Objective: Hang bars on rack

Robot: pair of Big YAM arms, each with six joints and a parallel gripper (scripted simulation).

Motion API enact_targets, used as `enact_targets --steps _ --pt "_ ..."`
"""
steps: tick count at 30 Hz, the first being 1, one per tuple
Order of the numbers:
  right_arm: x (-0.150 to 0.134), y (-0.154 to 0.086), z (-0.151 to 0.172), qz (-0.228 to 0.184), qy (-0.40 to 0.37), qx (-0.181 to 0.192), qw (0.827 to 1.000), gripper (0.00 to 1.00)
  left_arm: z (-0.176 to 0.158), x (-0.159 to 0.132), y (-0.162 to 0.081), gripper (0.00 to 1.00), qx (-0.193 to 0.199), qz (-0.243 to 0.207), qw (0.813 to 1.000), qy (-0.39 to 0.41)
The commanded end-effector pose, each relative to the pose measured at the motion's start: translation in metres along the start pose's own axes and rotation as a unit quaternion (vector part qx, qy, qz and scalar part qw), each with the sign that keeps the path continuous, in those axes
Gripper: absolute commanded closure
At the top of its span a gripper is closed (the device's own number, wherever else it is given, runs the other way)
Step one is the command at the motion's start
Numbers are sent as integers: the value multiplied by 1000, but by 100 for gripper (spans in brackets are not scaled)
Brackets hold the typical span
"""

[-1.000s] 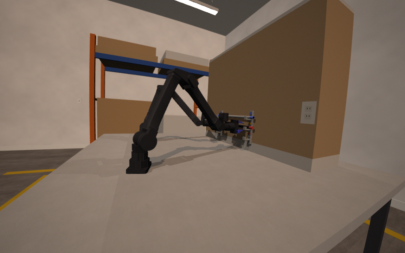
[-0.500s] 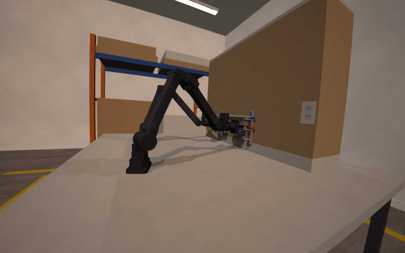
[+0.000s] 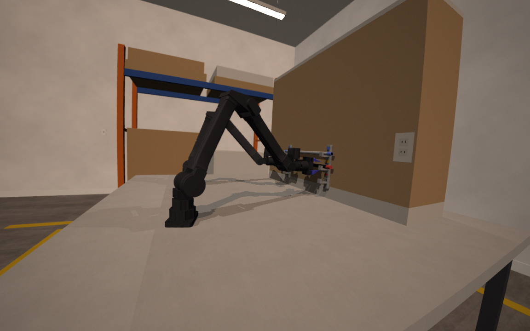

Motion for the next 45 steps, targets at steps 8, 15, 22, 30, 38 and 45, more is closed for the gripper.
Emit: enact_targets --steps 8,15,22,30,38,45 --pt "3 21 -33 -1 19 -29 999 50 23 -9 16 52 23 10 999 -21" --pt "3 21 -33 -1 19 -29 999 59 23 -9 16 60 23 10 999 -21" --pt "3 21 -34 -1 19 -29 999 65 23 -9 16 66 23 10 999 -21" --pt "3 21 -34 -1 19 -29 999 74 23 -9 16 76 23 10 999 -21" --pt "3 21 -34 -1 19 -29 999 81 23 -9 16 83 23 10 999 -21" --pt "3 21 -33 -1 19 -29 999 89 23 -9 16 91 23 10 999 -21"
Point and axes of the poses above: on each arm, the point where the finger pads meet when closed, its own y axis out along the fingers, its own z axis across the jaws, x = y × z, the point moved 5 cm from there along -y, back along the fingers, and after that the axes turned 14 degrees about y, right-handed, at the moved point
